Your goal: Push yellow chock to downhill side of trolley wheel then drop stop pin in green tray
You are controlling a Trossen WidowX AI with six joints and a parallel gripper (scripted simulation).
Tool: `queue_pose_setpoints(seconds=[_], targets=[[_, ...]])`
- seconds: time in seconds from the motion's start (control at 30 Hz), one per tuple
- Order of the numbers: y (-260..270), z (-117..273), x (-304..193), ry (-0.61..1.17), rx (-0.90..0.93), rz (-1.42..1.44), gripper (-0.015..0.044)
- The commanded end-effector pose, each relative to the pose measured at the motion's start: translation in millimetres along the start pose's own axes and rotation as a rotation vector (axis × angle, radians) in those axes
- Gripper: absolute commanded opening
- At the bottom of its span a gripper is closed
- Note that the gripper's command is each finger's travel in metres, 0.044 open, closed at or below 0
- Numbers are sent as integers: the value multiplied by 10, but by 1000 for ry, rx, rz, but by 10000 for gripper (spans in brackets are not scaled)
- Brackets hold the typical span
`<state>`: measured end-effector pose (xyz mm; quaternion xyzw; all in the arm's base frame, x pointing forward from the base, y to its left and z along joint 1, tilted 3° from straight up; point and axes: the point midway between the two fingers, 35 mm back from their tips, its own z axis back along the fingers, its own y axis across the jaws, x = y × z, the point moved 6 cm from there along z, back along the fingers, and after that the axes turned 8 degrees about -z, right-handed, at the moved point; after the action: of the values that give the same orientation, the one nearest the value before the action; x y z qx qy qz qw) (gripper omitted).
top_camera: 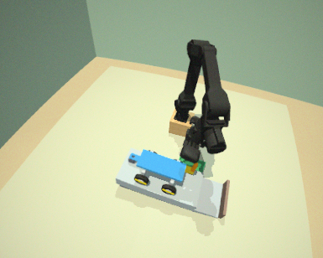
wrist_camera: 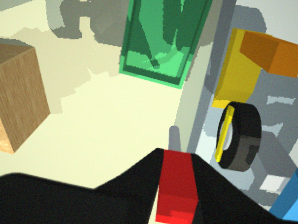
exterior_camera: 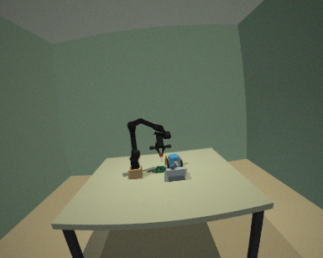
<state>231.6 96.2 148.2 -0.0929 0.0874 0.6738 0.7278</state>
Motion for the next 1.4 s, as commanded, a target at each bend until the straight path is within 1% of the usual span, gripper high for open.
queue_pose_setpoints(seconds=[0.0,0.23,0.43,1.37], targets=[[33,38,176,-4,0,-1,0],[76,80,398,-7,1,-1,0],[78,80,395,-16,0,39,0],[63,52,224,-189,-67,886,0]])
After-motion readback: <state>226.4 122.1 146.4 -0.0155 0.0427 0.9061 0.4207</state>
